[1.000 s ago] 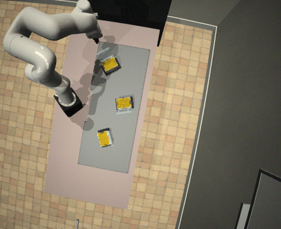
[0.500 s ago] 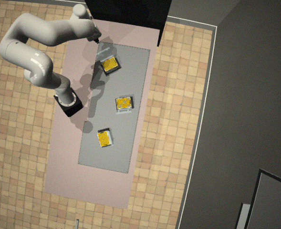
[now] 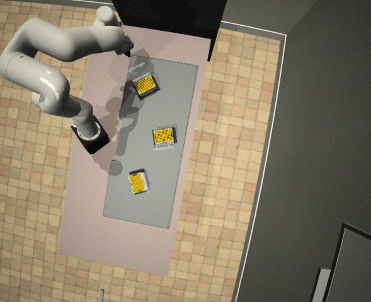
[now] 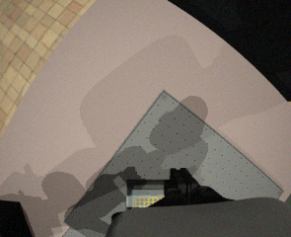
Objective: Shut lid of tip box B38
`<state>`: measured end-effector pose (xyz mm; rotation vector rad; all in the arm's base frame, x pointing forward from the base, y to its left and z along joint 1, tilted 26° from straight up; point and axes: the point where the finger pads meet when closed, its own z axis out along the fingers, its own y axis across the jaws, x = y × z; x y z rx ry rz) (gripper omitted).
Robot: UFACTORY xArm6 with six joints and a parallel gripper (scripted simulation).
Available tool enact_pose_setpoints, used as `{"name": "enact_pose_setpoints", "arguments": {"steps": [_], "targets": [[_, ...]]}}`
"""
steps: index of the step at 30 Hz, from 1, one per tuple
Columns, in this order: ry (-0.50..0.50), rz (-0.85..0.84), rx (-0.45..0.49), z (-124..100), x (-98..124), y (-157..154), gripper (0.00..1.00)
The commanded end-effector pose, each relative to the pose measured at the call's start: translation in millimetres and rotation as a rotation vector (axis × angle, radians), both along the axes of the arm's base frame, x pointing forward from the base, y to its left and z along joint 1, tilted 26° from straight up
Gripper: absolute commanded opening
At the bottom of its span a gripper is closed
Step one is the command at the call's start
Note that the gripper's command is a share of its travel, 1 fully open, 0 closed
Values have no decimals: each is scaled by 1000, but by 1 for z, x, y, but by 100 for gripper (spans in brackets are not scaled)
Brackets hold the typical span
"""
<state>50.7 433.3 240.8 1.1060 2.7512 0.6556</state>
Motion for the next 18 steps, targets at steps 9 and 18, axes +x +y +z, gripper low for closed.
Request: {"name": "enact_pose_setpoints", "arguments": {"steps": [9, 18], "targets": [[0, 1, 4, -13, 4, 7, 0], [0, 1, 4, -24, 7, 11, 0]]}}
